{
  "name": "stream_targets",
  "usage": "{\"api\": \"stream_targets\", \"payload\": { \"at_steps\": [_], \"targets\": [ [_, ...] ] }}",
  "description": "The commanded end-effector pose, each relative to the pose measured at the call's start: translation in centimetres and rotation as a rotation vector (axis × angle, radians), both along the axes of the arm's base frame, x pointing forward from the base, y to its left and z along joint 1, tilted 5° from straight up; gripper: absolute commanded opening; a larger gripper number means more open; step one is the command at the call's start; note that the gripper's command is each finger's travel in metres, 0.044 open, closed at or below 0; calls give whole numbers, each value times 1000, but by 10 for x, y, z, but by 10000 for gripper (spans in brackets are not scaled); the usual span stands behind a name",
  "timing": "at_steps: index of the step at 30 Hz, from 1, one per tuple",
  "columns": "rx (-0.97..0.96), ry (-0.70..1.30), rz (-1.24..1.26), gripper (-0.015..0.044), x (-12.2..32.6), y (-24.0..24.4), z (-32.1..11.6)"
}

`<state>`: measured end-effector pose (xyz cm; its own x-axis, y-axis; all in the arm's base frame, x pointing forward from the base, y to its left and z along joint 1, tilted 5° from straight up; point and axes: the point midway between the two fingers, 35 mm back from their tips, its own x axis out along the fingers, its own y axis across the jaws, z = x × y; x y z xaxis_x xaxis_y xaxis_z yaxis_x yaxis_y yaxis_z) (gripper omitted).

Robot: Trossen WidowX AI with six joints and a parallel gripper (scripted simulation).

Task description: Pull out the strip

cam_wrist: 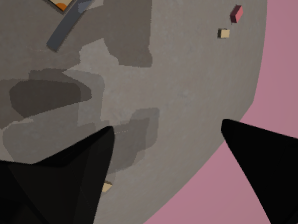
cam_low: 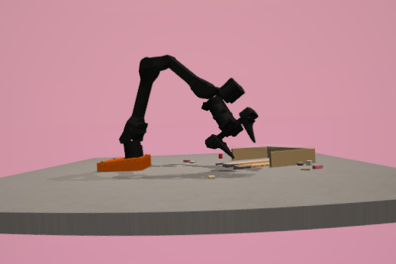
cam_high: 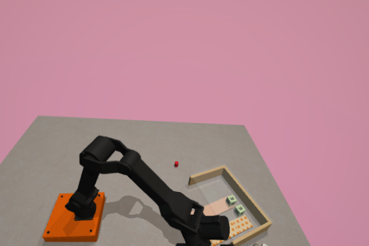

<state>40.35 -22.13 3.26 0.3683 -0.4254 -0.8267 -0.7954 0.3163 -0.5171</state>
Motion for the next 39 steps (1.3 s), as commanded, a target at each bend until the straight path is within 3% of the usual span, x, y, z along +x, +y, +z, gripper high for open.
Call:
{"api": "stream_targets", "payload": {
  "at_steps": [1,12,18,23,36,39],
  "targets": [
    [0,0,0,400,0,0,2],
    [28,-31,-27,400,-1,10,11],
    [300,-345,-259,400,-10,89,65],
    [499,-487,-387,400,-24,133,89],
    [1044,-658,-690,400,-77,222,124],
    [1070,-658,-702,400,-80,225,124]
  ]
}}
